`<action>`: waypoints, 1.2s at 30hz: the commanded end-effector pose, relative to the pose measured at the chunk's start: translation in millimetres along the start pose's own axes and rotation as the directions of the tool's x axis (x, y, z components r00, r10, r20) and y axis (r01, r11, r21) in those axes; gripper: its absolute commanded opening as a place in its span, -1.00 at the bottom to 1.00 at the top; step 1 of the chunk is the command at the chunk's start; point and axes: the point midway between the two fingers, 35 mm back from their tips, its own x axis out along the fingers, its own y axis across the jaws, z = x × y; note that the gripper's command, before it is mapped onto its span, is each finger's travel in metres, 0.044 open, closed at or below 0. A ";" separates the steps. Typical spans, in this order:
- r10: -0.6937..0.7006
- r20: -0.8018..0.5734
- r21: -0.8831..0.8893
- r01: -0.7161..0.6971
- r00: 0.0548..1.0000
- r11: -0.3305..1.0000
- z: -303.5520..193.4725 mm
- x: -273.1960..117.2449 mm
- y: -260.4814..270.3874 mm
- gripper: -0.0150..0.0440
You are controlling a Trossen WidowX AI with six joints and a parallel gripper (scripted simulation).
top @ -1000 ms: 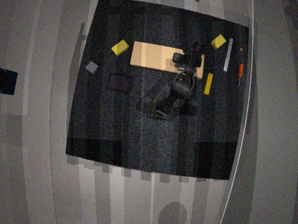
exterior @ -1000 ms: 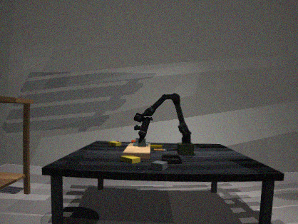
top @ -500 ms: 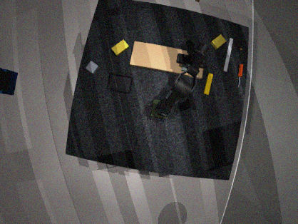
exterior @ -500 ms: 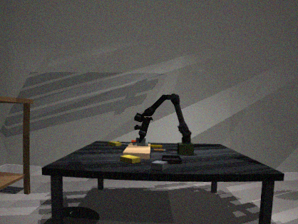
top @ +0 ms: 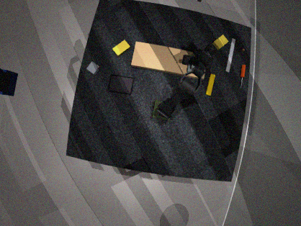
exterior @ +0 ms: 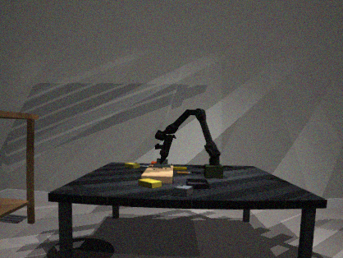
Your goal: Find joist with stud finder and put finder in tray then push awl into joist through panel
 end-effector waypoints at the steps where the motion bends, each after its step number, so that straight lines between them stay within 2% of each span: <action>1: -0.007 -0.002 0.003 0.007 1.000 1.000 -0.8 0.2 -11.1 -0.49; 16: -0.009 -0.002 0.003 0.009 1.000 1.000 -1.0 -0.3 -37.4 -0.49; 28: -0.003 0.000 0.002 0.003 1.000 1.000 0.2 -1.5 -32.6 -0.49; 36: -0.006 -0.001 0.002 0.006 1.000 1.000 12.8 -38.2 -35.6 -0.49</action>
